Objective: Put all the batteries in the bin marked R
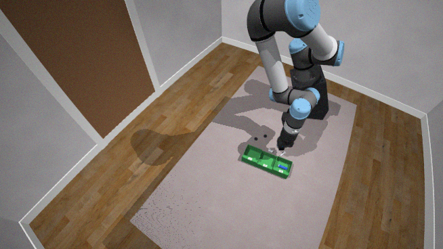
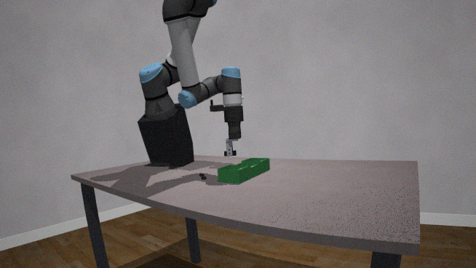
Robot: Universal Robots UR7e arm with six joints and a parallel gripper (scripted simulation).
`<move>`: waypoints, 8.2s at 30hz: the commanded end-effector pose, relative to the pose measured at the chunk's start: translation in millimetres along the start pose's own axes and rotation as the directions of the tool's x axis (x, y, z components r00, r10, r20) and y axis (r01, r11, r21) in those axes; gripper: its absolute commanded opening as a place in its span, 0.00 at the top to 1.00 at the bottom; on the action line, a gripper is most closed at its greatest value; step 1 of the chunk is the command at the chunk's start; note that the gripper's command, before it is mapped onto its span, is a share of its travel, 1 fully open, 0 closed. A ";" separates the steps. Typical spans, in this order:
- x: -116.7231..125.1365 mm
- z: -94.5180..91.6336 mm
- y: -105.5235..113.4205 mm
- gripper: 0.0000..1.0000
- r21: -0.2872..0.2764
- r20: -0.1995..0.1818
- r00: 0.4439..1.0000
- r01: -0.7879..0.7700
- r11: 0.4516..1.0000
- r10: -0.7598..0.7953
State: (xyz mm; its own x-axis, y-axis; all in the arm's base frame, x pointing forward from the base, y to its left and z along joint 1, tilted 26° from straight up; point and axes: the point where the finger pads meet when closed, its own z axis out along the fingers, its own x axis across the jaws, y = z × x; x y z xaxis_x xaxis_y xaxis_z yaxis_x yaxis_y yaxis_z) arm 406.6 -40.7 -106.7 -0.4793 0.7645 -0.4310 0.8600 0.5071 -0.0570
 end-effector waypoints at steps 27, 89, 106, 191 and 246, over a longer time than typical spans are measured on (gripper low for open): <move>3.3 2.0 93.7 0.50 0.003 -0.001 0.726 0.688 0.726 -0.688; 3.2 39.2 93.5 0.50 0.001 -0.007 0.459 0.888 0.459 -0.888; 3.2 39.1 93.5 0.32 0.001 -0.007 0.459 0.888 0.459 -0.888; 2.9 -132.0 94.7 0.00 0.001 -0.007 0.459 0.888 0.459 -0.888; 2.9 -132.0 94.7 0.00 0.001 -0.007 0.459 0.888 0.459 -0.888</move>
State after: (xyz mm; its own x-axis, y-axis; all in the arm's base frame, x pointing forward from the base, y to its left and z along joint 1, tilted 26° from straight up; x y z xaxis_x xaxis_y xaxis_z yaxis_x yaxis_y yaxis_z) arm 463.3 61.9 5.1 -0.9855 -0.0963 -0.1396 -0.0309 0.9114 -0.4103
